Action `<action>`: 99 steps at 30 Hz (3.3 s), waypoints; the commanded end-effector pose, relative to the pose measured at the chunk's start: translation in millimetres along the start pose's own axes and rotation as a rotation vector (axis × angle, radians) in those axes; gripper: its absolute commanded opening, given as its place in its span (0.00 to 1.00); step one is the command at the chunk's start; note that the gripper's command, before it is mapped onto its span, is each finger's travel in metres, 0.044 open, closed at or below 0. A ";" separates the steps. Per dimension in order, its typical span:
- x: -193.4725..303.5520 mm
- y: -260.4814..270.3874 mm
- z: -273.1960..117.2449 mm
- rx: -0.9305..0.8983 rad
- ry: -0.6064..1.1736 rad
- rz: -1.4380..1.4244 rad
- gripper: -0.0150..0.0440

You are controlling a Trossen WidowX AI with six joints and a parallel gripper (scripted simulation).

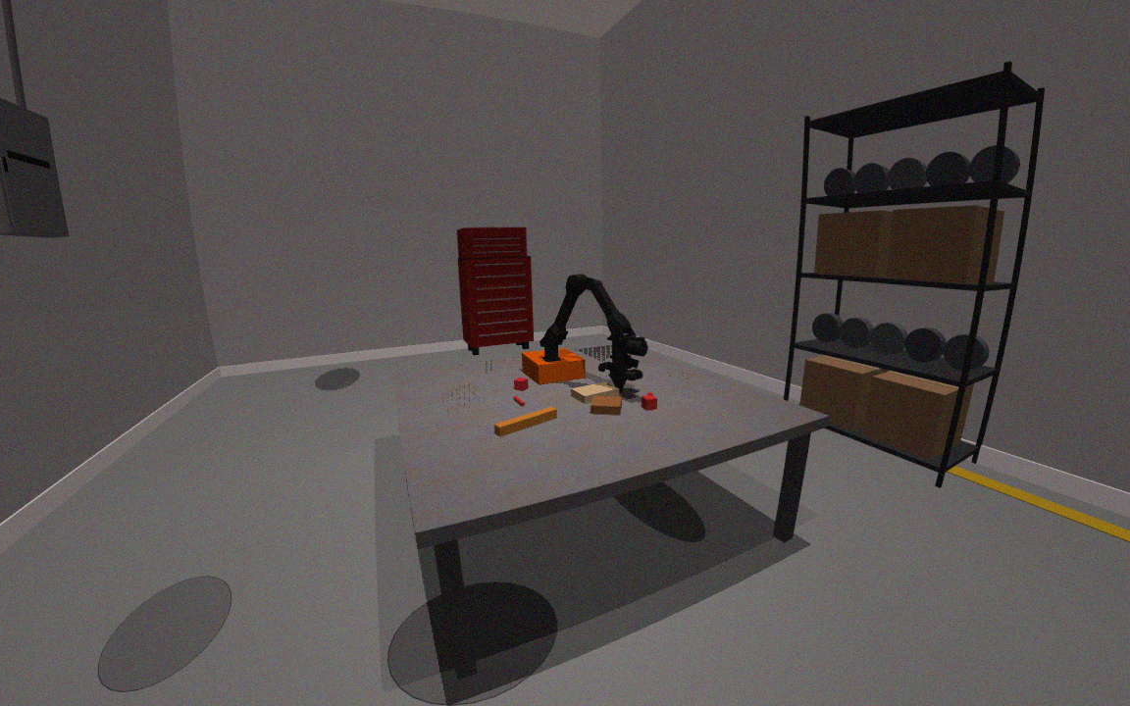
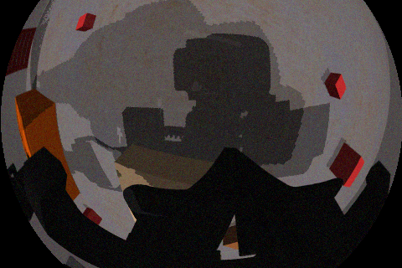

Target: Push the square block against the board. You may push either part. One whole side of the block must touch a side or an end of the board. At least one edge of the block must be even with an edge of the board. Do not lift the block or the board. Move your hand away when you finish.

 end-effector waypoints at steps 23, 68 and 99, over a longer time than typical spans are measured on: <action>22.0 0.2 1.1 -0.004 0.010 0.002 0.25; 53.4 0.2 0.9 -0.004 0.012 0.001 0.25; 32.9 -0.8 1.1 -0.004 0.011 0.001 0.25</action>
Point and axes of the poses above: the point midway between the two fingers, 35 mm back from their tips, its own z axis out along the fingers, its own y axis across the jaws, x = y × z, the point moved 2 cm from there along -z, back along the fingers, and after that the axes turned 1 degree about z, right-handed, at the moved point
